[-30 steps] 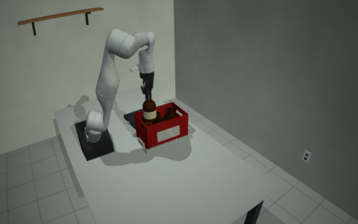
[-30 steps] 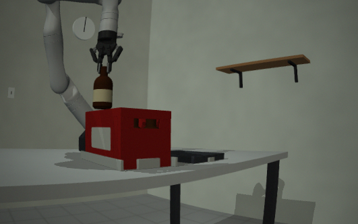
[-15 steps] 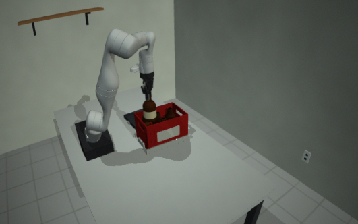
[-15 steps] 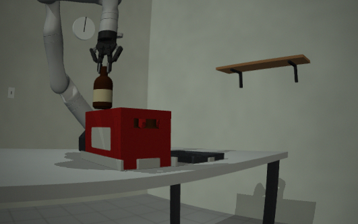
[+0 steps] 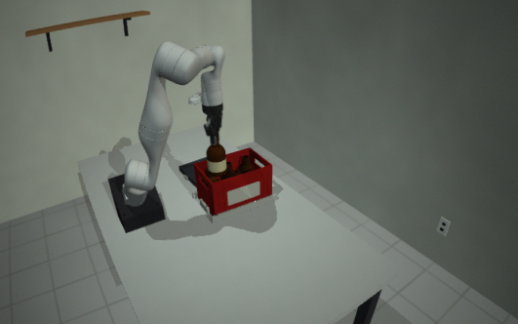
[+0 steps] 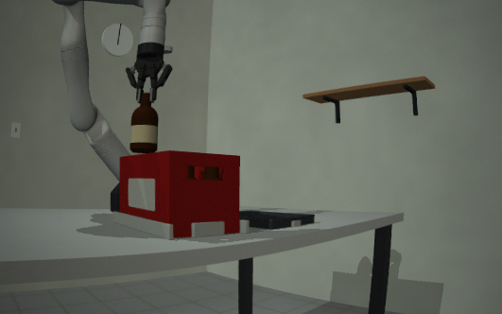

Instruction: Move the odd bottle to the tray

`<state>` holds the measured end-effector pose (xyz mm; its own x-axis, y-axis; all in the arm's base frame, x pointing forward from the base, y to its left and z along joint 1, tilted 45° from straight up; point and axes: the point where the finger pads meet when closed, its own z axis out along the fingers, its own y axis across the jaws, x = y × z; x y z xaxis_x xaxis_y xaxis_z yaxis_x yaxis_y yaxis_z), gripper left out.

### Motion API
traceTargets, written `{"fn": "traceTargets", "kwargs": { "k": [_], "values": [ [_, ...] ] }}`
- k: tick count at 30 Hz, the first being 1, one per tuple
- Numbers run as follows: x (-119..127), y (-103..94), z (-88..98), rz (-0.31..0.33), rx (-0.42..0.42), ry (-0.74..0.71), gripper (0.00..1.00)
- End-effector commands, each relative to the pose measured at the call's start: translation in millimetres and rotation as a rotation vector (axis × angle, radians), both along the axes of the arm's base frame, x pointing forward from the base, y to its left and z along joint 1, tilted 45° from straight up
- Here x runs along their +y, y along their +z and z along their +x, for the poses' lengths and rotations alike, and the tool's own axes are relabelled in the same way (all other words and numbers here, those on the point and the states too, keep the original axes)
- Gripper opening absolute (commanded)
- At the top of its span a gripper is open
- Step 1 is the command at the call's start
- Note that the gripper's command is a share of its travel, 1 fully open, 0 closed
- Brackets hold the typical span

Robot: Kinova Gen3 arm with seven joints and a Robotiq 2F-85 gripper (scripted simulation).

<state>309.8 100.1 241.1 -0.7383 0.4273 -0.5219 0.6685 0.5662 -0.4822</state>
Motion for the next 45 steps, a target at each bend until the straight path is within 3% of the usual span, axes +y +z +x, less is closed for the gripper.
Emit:
{"fn": "traceTargets", "kwargs": {
  "k": [1,45],
  "values": [
    [0.6,0.1,0.1,0.001,-0.001,0.001,0.0],
    [8.9,-7.9,2.8,0.001,-0.001,0.001,0.0]
  ]
}}
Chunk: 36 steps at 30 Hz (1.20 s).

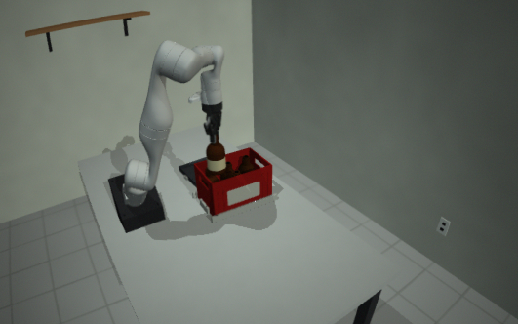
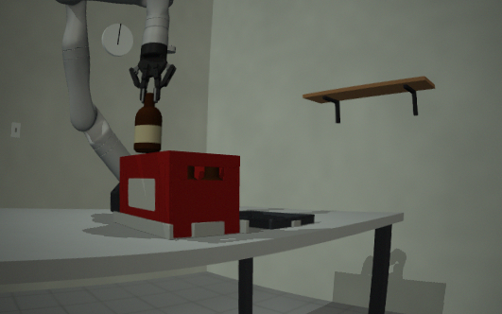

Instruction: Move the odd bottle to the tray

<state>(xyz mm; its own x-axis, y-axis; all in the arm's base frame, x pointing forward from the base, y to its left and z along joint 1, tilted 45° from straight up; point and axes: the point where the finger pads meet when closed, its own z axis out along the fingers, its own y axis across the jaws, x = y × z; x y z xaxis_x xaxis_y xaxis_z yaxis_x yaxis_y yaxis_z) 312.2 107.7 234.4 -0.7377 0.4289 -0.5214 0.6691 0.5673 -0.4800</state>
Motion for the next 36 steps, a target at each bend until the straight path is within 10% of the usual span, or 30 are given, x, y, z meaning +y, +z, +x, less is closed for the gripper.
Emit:
{"fn": "traceTargets", "kwargs": {
  "k": [1,36],
  "values": [
    [2.0,-1.9,0.7,-0.002,0.0,0.001,0.0],
    [32.4,-31.0,10.7,-0.002,0.0,0.001,0.0]
  ]
}}
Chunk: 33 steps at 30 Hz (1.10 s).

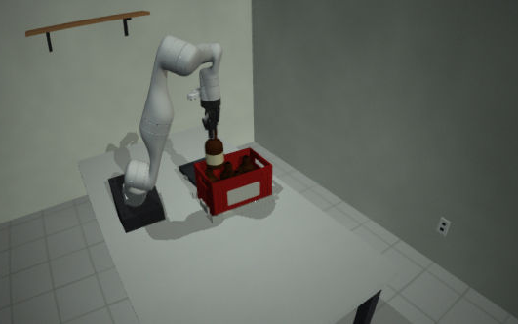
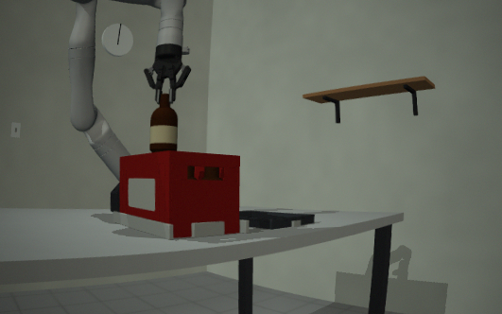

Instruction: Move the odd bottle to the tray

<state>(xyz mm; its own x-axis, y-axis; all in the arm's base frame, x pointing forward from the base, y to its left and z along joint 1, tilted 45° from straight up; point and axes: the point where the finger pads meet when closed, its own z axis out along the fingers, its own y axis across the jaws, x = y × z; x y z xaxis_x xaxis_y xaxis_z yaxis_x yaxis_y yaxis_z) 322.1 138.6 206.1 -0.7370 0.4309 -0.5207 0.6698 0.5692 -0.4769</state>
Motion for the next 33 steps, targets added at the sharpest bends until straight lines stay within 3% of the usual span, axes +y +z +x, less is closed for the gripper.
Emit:
{"fn": "traceTargets", "kwargs": {
  "k": [1,33],
  "values": [
    [1.4,-2.6,0.8,-0.006,0.002,0.001,0.0],
    [54.2,-53.1,18.1,-0.006,0.002,0.001,0.0]
  ]
}}
